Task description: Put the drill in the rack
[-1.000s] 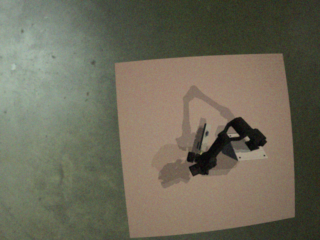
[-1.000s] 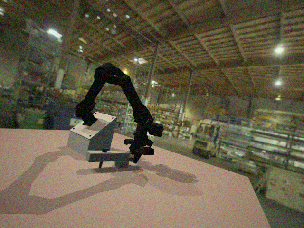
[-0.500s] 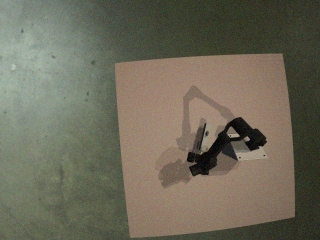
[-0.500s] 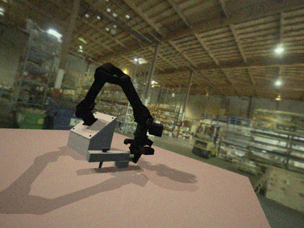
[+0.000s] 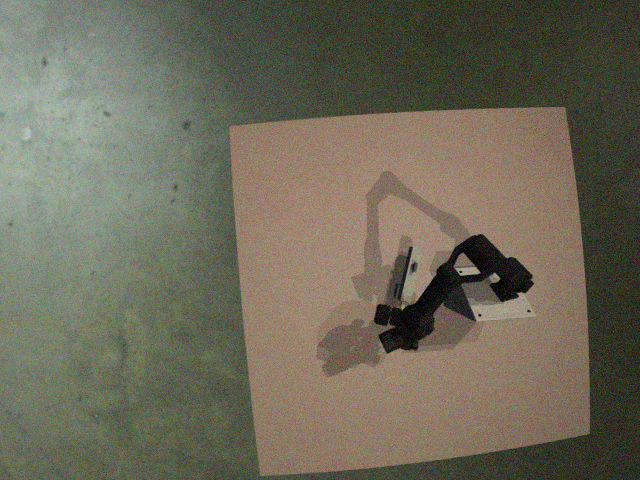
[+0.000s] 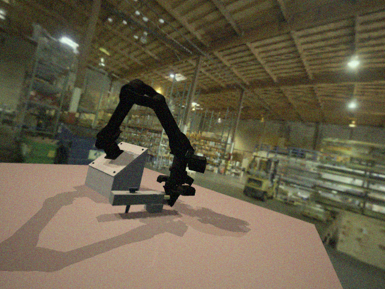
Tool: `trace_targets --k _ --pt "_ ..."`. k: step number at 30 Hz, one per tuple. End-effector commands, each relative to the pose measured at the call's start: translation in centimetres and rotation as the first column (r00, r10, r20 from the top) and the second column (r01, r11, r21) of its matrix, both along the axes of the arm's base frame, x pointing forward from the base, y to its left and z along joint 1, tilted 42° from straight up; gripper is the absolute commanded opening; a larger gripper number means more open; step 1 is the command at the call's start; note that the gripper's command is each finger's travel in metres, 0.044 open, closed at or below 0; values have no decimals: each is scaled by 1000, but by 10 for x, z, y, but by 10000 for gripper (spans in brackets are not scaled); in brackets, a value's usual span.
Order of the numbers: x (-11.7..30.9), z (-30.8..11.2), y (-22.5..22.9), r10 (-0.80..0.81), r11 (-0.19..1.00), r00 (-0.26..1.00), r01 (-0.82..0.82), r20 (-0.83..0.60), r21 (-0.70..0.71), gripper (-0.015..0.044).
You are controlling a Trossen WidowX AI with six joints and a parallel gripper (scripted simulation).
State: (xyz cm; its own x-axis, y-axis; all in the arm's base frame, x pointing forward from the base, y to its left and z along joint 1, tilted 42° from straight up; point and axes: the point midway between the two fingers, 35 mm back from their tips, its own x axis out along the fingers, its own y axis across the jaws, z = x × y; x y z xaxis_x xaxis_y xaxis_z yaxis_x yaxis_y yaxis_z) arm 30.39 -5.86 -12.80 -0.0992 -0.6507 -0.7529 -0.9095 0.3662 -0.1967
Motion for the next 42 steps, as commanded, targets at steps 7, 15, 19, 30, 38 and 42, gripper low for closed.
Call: trace_targets --k 7,15,19,30,38,42 --pt "0 0 2 1 1000 1000 -1 1 -1 0" --pt "3 -4 6 1 1000 1000 -1 1 -1 0" --pt "5 -6 8 1 1000 1000 -1 1 -1 0" --pt "12 -14 19 1 1000 1000 -1 2 0 0" --pt "17 -21 27 1 1000 1000 -1 3 0 0" --pt "19 -25 31 1 1000 1000 -1 3 1 0"
